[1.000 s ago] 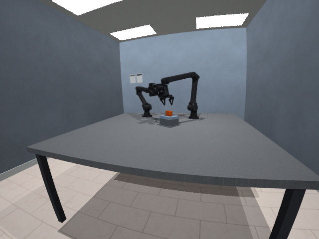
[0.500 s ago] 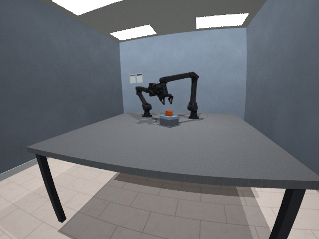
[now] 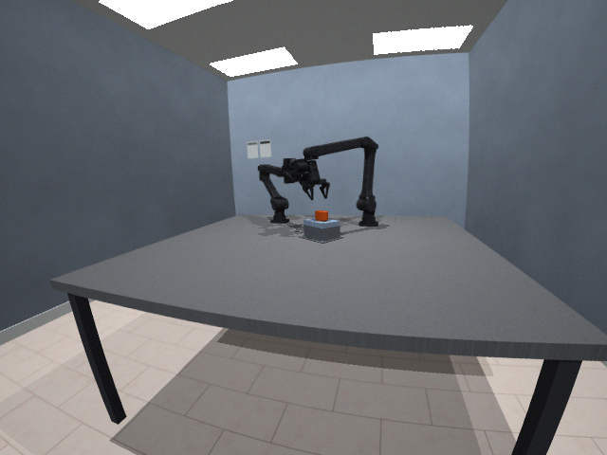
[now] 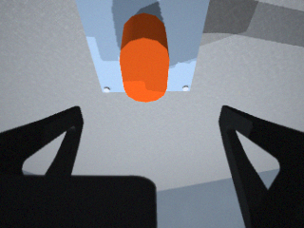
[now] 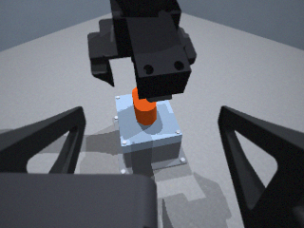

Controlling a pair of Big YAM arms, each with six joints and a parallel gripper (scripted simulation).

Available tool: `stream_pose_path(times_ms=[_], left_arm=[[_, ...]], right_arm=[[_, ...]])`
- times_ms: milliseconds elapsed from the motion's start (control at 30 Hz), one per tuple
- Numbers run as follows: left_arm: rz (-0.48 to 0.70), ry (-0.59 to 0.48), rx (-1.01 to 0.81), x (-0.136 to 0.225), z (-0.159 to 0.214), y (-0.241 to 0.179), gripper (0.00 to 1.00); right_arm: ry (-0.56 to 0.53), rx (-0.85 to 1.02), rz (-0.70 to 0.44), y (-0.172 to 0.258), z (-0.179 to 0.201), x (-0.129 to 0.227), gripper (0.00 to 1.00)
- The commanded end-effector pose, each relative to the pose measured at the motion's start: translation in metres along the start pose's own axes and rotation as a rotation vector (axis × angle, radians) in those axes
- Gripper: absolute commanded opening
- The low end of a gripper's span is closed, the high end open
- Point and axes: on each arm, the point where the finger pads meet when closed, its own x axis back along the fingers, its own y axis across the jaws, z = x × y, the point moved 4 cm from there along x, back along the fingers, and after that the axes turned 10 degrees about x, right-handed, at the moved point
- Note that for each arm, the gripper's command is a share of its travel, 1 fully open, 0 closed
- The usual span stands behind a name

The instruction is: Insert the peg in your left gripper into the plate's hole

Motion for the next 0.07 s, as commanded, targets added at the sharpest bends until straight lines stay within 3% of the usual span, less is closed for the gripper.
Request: stream_pose_path(times_ms=[0, 33], left_arm=[[-0.039, -0.012, 0.02, 0.0203, 0.0046, 0.0107, 1.0], [-0.039, -0.012, 0.02, 0.0203, 0.0046, 0.0107, 1.0]], right_arm=[[-0.037, -0.003, 0.015, -0.006, -0.0205, 0.0009, 1.0], [-0.037, -0.003, 0.015, -0.006, -0.0205, 0.0009, 1.0]])
